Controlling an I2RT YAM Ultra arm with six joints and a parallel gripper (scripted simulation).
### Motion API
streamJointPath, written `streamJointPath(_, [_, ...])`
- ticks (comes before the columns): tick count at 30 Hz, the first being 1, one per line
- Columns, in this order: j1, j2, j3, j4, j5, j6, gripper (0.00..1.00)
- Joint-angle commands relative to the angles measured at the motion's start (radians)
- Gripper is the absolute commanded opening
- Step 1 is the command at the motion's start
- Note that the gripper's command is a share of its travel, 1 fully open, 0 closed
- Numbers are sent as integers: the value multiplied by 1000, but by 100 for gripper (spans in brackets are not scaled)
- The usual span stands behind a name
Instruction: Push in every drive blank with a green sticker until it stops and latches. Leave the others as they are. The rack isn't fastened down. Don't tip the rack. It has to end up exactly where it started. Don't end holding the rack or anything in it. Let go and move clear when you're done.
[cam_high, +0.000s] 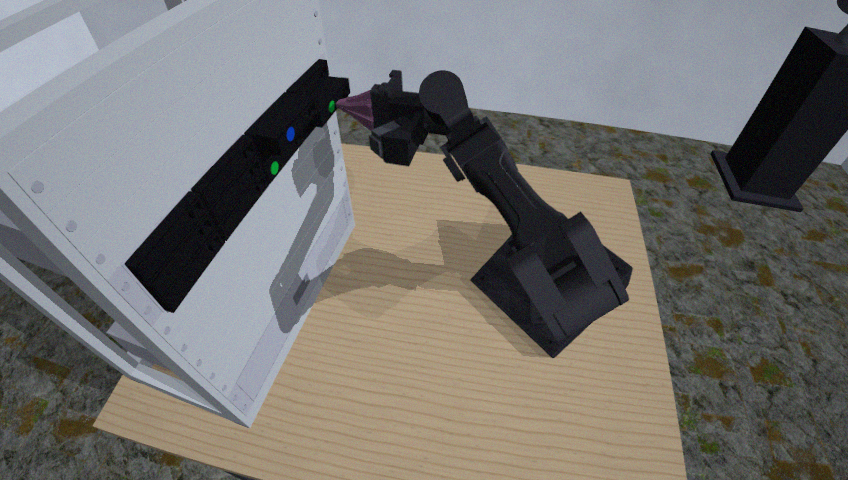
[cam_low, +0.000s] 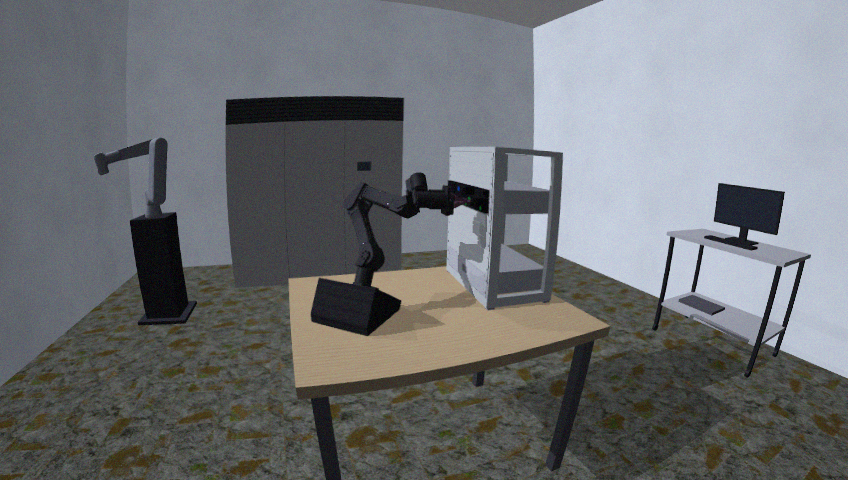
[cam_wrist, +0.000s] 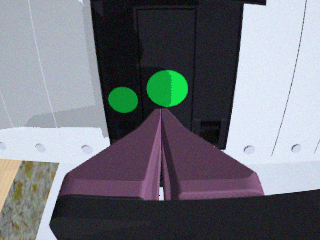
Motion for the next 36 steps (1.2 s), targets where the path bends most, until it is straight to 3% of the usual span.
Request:
streamJointPath(1, [19,16,44,-17,41,-11,0])
streamJointPath(36, [53,48,82,-36,71,-24,0])
